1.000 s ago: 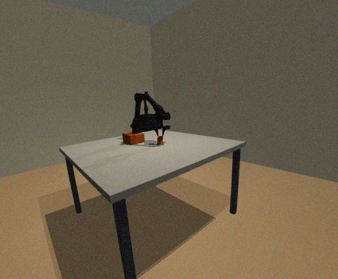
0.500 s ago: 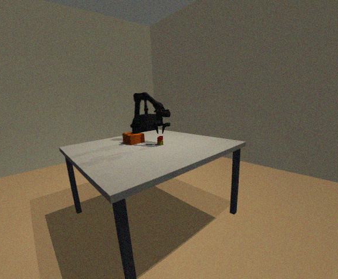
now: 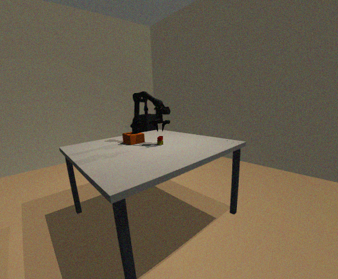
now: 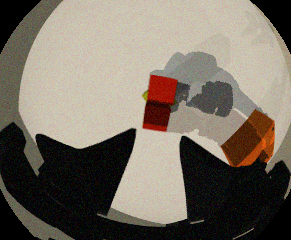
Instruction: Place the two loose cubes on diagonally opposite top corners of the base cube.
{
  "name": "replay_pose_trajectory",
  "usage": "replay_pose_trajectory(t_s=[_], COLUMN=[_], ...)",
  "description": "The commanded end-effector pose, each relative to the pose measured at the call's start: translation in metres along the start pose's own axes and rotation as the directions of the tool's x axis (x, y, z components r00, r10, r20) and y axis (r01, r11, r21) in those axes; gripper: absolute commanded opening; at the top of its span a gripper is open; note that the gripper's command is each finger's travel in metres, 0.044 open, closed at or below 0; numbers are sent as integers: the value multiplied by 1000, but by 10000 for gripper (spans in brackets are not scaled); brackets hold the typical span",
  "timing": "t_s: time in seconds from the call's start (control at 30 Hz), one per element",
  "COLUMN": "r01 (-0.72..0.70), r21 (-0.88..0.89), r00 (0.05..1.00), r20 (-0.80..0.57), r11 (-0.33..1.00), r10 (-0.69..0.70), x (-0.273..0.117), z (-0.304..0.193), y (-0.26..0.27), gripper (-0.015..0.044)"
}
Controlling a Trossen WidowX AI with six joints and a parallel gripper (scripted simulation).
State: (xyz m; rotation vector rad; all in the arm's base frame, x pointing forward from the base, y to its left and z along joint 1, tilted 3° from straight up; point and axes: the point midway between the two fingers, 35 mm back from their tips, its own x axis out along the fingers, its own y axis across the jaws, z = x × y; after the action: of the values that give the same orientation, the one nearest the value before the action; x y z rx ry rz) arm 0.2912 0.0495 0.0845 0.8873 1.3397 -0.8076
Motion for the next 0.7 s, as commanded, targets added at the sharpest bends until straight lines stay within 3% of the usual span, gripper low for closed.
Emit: replay_pose_trajectory(t_s=[0.0, 0.03, 0.17, 0.3, 0.43, 0.67], r01=[-5, -5, -1, -2, -3, -3], r21=[0, 0, 0, 0, 1, 1], r00=[1000, 1000, 1000, 1000, 1000, 1000], r20=[1, 1, 0, -4, -8, -8], r11=[1000, 1000, 1000, 1000, 1000, 1000], r10=[5, 5, 1, 2, 3, 3], x=[-4, -4, -3, -4, -6, -6], z=[0, 0, -8, -57, -102, -104], y=[2, 2, 4, 21, 29, 29], gripper=[205, 205, 310, 400, 400, 400])
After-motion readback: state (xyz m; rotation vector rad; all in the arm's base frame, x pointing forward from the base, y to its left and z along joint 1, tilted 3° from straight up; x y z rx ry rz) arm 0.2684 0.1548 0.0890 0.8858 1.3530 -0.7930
